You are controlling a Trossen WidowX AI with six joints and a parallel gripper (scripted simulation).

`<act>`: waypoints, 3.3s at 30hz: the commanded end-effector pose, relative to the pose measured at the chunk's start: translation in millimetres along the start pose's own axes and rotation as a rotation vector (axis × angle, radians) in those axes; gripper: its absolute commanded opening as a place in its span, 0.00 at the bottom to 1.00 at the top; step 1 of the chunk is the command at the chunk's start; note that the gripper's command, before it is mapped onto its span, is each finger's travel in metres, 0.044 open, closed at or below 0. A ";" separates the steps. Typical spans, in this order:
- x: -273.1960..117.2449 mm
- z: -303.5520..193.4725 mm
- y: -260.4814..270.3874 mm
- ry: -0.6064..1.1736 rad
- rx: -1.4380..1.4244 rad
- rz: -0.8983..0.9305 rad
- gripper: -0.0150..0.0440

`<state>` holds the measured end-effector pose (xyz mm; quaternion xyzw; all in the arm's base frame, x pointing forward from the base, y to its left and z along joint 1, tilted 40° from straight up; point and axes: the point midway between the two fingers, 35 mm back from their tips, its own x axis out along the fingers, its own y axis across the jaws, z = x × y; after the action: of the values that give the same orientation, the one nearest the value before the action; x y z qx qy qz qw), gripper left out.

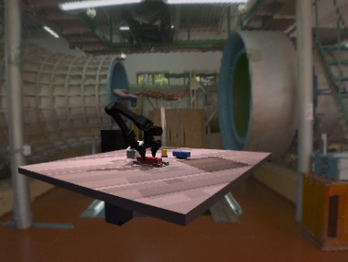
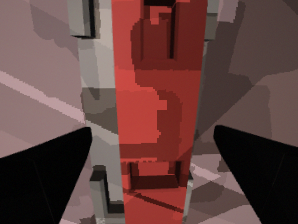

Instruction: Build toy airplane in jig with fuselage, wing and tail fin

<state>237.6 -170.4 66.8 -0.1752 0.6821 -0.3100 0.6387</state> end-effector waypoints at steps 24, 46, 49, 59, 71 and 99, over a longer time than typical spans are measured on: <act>-106.6 23.2 28.8 -0.003 0.054 0.014 1.00; -90.0 64.3 273.7 -0.007 0.070 0.017 1.00; -87.1 64.5 273.8 -0.007 0.070 0.017 1.00; -41.0 64.9 274.1 -0.008 0.070 0.015 1.00; -24.1 65.5 274.5 -0.008 0.070 0.015 1.00; 4.4 65.2 274.3 -0.008 0.071 0.014 0.60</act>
<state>343.7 18.6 -113.3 -0.1468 0.6697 -0.3298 0.6489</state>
